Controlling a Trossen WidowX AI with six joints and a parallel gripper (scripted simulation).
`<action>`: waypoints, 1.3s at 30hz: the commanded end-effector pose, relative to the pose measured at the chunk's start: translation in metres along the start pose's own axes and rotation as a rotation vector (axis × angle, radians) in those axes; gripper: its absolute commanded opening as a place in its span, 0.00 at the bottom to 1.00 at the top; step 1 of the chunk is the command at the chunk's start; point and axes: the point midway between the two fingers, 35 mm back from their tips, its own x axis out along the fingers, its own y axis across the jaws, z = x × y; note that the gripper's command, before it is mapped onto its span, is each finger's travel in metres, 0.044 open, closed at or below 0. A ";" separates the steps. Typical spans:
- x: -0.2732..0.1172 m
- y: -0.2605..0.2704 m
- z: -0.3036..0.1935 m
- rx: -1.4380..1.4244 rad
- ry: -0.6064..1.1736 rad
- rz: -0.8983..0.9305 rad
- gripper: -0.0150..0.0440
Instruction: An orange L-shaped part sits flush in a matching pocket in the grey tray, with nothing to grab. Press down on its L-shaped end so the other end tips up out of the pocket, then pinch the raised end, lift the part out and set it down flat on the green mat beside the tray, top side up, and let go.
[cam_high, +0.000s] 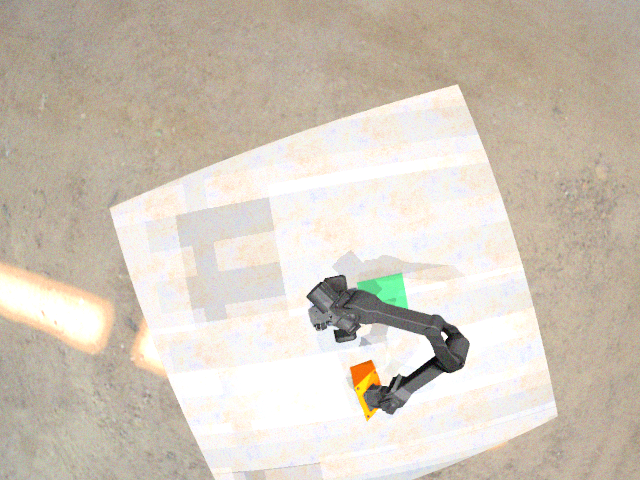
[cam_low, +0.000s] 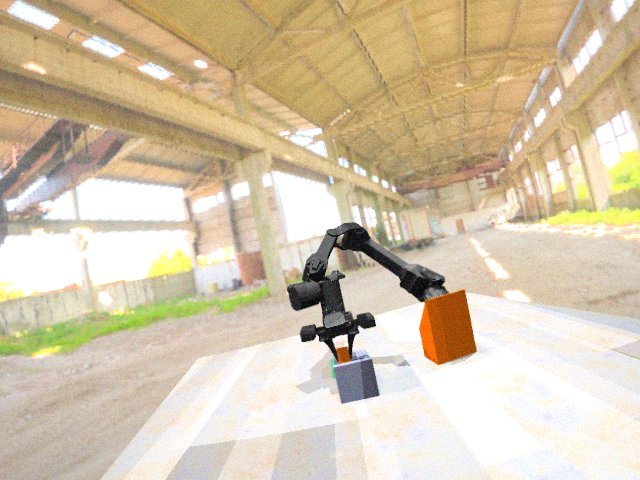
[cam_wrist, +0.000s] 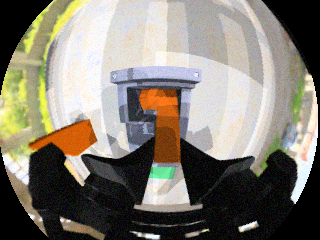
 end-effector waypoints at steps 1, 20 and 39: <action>-0.005 -0.001 0.000 0.004 -0.002 -0.001 0.25; -0.035 0.001 0.000 -0.003 0.002 0.002 0.25; -0.064 0.001 0.001 -0.004 0.002 0.003 0.25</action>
